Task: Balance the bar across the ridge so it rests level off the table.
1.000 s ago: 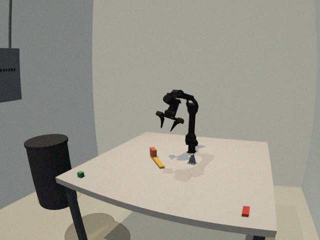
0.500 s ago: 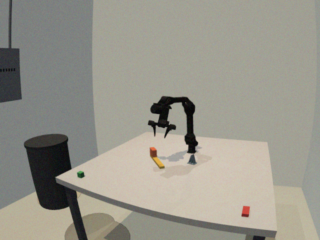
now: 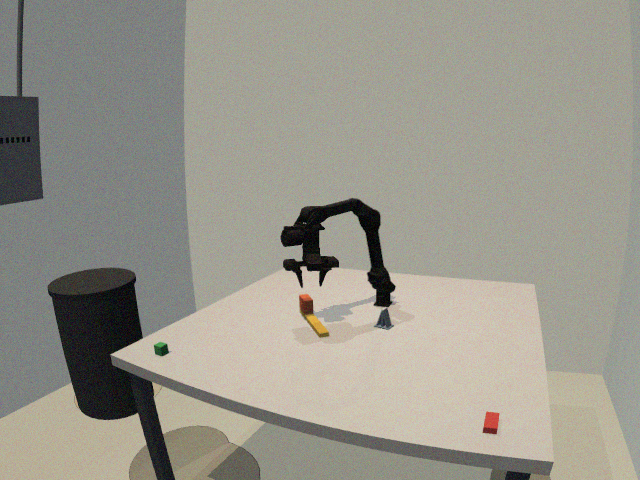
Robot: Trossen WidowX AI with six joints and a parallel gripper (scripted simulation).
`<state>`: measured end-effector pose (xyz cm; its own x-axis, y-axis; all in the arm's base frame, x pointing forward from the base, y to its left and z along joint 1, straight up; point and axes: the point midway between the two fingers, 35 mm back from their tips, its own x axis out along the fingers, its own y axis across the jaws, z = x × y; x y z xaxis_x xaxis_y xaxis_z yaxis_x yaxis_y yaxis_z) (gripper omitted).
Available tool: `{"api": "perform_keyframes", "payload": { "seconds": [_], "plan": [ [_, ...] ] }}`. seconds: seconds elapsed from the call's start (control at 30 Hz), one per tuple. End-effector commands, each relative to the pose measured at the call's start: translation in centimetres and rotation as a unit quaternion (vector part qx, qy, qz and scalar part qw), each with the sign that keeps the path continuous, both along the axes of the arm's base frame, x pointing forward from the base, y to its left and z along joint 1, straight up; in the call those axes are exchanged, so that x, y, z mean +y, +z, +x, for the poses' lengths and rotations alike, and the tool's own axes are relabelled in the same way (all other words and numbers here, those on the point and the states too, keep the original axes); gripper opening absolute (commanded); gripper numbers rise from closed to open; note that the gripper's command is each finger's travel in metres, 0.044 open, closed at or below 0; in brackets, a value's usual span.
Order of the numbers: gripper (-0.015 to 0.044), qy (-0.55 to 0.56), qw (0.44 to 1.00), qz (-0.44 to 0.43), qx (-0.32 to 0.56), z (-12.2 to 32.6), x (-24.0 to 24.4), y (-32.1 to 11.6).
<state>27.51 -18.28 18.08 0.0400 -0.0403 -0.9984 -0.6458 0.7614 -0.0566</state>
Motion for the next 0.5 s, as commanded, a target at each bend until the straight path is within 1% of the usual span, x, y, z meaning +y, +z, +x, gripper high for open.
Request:
{"api": "perform_keyframes", "payload": {
  "seconds": [0.0,0.17,0.47],
  "plan": [
    [0.0315,0.015,1.0,0.01,0.006,-0.3,-0.3,-0.5],
    [0.0315,0.015,1.0,0.01,0.006,-0.1,-0.4,-1.6],
    [0.0315,0.015,1.0,0.01,0.006,0.3,-0.6,-7.5]
  ]
}}
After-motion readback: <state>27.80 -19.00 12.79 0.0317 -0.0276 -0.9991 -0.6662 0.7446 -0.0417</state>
